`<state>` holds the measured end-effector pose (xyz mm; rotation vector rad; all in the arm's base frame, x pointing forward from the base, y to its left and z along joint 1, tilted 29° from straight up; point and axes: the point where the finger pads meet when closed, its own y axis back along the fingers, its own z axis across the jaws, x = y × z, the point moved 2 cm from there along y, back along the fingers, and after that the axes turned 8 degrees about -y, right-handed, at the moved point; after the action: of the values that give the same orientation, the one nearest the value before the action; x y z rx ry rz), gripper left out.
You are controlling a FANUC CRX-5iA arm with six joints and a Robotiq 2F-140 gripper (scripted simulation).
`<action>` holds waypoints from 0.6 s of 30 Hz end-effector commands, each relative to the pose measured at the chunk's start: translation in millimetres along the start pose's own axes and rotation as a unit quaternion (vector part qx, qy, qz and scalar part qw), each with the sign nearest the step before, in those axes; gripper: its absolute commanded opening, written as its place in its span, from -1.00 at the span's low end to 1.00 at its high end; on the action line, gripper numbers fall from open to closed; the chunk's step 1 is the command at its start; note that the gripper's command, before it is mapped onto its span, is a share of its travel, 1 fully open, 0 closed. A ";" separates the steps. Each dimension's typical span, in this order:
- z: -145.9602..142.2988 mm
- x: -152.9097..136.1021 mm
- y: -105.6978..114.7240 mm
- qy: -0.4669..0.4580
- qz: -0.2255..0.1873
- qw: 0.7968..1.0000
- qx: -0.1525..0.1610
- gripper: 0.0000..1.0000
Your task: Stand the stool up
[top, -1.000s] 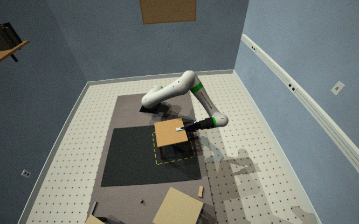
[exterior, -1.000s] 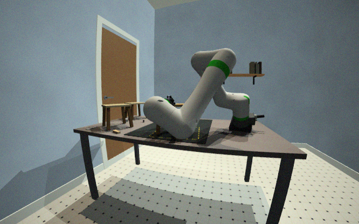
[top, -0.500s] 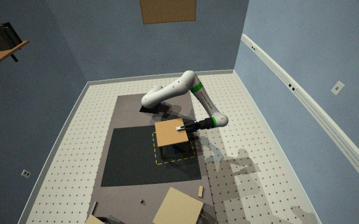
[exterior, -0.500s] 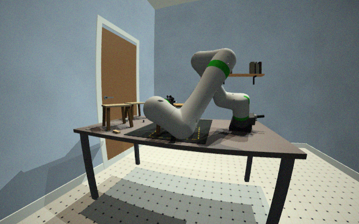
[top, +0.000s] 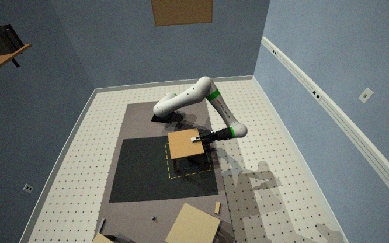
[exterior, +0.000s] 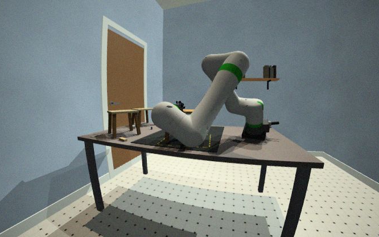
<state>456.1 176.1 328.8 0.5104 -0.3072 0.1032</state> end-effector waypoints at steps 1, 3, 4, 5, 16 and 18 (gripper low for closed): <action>0.9 0.3 0.2 -0.001 0.000 1.000 0.000 -0.33; 0.9 0.3 0.2 -0.001 0.000 1.000 0.000 -0.33; 0.9 0.3 0.2 -0.001 0.000 1.000 0.000 -0.33; 0.9 0.3 0.2 -0.001 0.000 1.000 0.000 -0.33; 0.9 0.3 0.5 -0.001 0.000 1.000 0.000 -0.33; 0.9 0.3 2.3 -0.001 0.000 1.000 0.000 -0.33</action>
<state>456.0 176.5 329.0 0.5104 -0.3071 0.1031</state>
